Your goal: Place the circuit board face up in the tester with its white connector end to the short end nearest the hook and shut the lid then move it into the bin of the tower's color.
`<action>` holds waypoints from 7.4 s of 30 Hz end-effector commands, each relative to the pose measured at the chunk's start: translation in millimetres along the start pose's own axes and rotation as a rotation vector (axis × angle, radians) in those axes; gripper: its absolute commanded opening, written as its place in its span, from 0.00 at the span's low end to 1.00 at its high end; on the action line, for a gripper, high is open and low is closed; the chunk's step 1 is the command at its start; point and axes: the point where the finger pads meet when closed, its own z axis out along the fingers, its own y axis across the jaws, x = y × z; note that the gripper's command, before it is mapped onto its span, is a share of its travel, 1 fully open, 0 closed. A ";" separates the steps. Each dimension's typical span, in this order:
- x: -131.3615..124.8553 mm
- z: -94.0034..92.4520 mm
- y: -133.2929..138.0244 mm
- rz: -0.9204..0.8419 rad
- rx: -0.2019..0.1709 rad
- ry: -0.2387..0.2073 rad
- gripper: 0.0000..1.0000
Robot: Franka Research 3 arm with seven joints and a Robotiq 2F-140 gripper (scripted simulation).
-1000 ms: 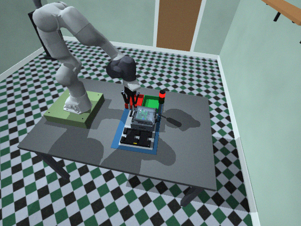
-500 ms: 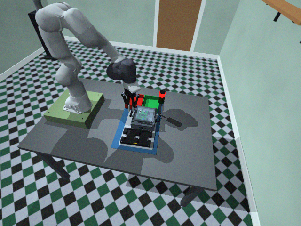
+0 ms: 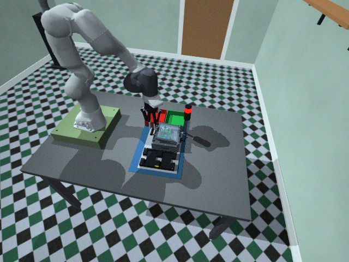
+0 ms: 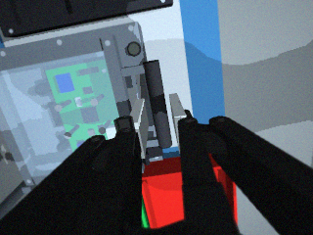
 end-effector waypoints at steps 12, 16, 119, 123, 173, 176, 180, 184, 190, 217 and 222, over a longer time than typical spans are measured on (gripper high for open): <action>-1.6 10.5 0.8 -0.008 -0.001 -0.001 0.16; -1.7 15.0 0.8 -0.008 -0.001 -0.001 0.16; -2.0 -35.2 -12.9 -0.008 -0.001 -0.001 0.00; -2.0 -37.1 -13.5 -0.008 -0.001 -0.001 0.00; -2.0 -37.1 -13.5 -0.008 -0.001 -0.001 0.00; -2.0 -37.1 -13.5 -0.008 -0.001 -0.001 0.00; -2.0 -37.1 -13.5 -0.008 -0.001 -0.001 0.00; -2.0 -37.1 -13.5 -0.008 -0.001 -0.001 0.00; -2.0 -37.1 -13.5 -0.008 -0.001 -0.001 0.00; -2.0 -37.1 -13.5 -0.008 -0.001 -0.001 0.16; -2.0 -37.1 -13.5 -0.008 -0.001 -0.001 0.16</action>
